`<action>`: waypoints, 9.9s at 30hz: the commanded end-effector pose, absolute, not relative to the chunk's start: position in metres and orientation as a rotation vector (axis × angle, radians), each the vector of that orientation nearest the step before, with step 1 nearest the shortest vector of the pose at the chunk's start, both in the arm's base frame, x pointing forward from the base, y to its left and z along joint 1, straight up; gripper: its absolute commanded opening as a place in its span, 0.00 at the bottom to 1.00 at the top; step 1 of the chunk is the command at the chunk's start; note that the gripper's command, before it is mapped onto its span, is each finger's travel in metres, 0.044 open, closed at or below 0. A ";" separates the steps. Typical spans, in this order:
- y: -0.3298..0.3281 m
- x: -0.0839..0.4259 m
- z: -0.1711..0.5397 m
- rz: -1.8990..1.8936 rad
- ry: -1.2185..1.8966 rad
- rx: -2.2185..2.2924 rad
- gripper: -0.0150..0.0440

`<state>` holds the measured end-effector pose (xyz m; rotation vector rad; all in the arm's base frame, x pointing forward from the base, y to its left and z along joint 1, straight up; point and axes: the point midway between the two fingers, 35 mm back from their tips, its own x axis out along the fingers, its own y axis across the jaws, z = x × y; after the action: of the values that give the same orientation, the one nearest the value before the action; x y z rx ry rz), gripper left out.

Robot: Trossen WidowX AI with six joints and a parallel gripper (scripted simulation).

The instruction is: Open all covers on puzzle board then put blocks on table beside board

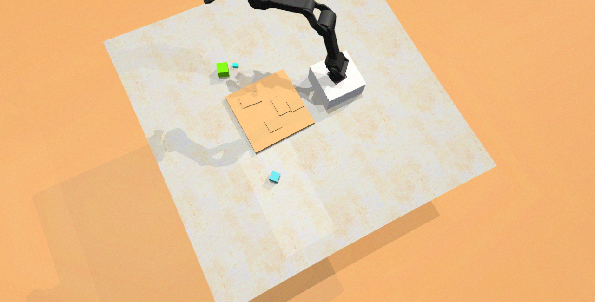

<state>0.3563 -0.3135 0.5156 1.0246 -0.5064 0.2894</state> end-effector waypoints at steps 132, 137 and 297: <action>-0.001 0.333 0.030 -0.147 1.414 0.229 0.25; 0.006 0.311 0.023 -0.108 1.502 0.137 0.25; 0.002 0.368 -0.035 -0.088 1.538 0.091 0.25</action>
<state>0.3638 0.0028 -0.0351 0.0955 1.5390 -0.0896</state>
